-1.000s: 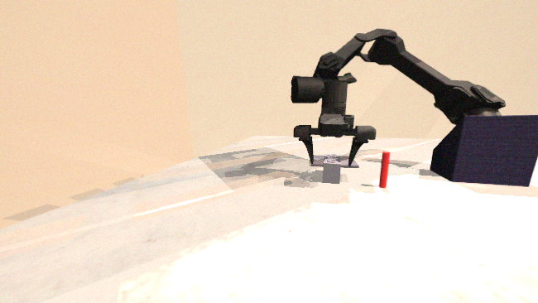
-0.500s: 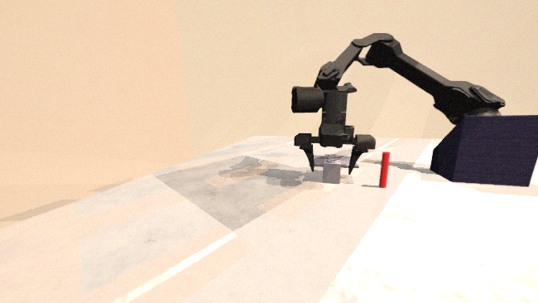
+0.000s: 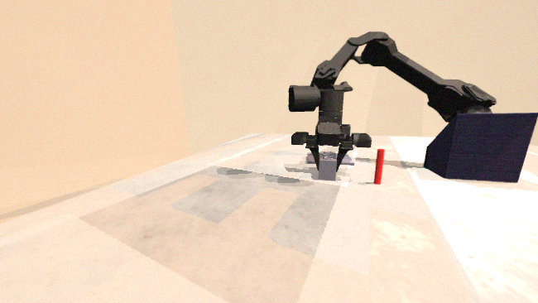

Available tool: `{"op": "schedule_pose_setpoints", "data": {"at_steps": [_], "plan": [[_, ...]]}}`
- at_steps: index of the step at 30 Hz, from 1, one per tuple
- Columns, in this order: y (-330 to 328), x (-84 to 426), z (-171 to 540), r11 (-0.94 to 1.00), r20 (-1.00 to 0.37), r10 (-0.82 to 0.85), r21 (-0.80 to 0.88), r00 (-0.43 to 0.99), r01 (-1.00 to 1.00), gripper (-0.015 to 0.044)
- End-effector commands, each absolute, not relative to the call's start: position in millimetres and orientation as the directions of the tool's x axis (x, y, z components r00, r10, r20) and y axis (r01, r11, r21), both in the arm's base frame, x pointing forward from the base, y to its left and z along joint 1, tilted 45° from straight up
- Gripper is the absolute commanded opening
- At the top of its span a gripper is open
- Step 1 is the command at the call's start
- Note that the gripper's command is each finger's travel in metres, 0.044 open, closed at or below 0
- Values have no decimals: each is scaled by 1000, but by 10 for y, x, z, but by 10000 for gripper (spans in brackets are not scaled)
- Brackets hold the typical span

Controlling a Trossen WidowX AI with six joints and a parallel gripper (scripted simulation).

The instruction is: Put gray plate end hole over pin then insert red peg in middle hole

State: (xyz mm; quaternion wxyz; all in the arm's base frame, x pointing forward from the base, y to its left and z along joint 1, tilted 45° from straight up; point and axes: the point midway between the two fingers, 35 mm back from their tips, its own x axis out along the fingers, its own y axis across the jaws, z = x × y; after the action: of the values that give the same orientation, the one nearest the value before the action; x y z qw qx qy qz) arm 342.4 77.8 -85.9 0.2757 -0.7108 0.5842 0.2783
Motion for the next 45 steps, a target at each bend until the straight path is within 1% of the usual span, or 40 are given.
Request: {"op": "schedule_pose_setpoints", "data": {"at_steps": [1,4,6,14,45], "plan": [[765,3425,-861,-167,-715,-680,-64,162,-984,65],[765,3425,-861,-167,-715,-680,-64,162,-984,45],[769,3427,-858,-168,-715,-679,-65,163,-984,0],[949,3462,-733,-192,-724,-658,-101,205,-976,0],[1577,3294,-90,-173,-724,-668,-70,170,-982,0]]}}
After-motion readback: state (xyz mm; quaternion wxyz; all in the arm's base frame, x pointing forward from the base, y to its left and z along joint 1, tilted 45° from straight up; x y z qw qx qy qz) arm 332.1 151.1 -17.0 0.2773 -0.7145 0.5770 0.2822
